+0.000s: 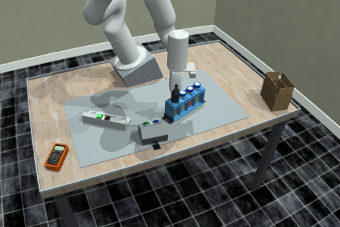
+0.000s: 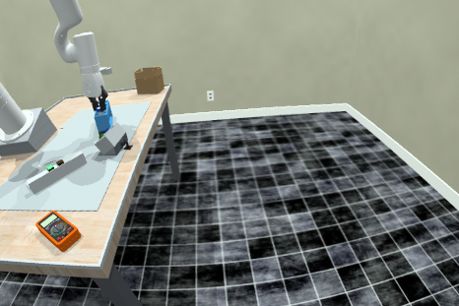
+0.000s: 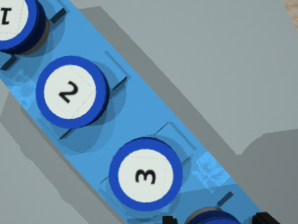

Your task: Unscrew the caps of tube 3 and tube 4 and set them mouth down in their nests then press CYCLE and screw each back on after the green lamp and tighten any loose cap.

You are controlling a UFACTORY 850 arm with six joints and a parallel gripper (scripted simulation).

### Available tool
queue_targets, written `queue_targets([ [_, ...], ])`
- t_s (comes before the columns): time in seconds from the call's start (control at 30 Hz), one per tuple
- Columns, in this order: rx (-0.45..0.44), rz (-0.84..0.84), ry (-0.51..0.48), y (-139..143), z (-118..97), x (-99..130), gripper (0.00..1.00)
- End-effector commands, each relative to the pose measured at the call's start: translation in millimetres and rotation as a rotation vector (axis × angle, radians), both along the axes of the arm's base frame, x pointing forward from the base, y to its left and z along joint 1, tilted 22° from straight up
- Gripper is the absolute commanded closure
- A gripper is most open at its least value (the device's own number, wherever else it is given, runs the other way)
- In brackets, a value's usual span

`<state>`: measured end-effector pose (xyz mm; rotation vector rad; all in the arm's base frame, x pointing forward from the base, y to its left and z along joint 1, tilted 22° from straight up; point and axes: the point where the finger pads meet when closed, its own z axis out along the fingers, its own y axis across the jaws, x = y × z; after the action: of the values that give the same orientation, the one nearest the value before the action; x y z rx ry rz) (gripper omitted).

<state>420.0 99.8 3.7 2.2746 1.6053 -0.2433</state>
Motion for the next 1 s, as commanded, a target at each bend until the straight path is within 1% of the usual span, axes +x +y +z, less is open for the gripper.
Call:
queue_targets([
  [0.0,-0.015,0.258,0.105,0.6,0.7,0.6,0.54],
  [0.1,-0.016,0.266,0.109,0.6,0.7,0.6,0.54],
  [0.17,-0.025,0.42,0.171,0.6,0.7,0.6,0.54],
  [0.2,-0.025,0.42,0.171,0.6,0.7,0.6,0.54],
  [0.23,-0.03,0.495,0.2,0.6,0.7,0.6,0.54],
  [0.27,-0.03,0.498,0.202,0.6,0.7,0.6,0.54],
  [0.3,-0.034,0.566,0.229,0.6,0.7,0.6,0.54],
  [0.33,-0.035,0.575,0.233,0.6,0.7,0.6,0.54],
  [0.37,-0.039,0.651,0.264,0.6,0.7,0.6,0.54],
  [0.4,-0.039,0.652,0.264,0.6,0.7,0.6,0.54],
  [0.43,-0.044,0.729,0.295,0.6,0.7,0.6,0.54],
  [0.47,-0.044,0.729,0.295,0.6,0.7,0.6,0.54],
  [0.5,-0.049,0.806,0.326,0.6,0.7,0.6,0.54],
  [0.53,-0.049,0.806,0.326,0.5,0.7,0.6,0.54],
  [0.57,-0.054,0.883,0.357,0.5,0.7,0.6,0.54],
  [0.67,-0.054,0.883,0.357,0.5,0.7,0.6,0.54],
  [0.73,-0.063,1.038,0.42,0.5,0.7,0.6,0.54],
  [0.97,-0.064,1.052,0.426,0.6,0.8,0.7,0.54],
])
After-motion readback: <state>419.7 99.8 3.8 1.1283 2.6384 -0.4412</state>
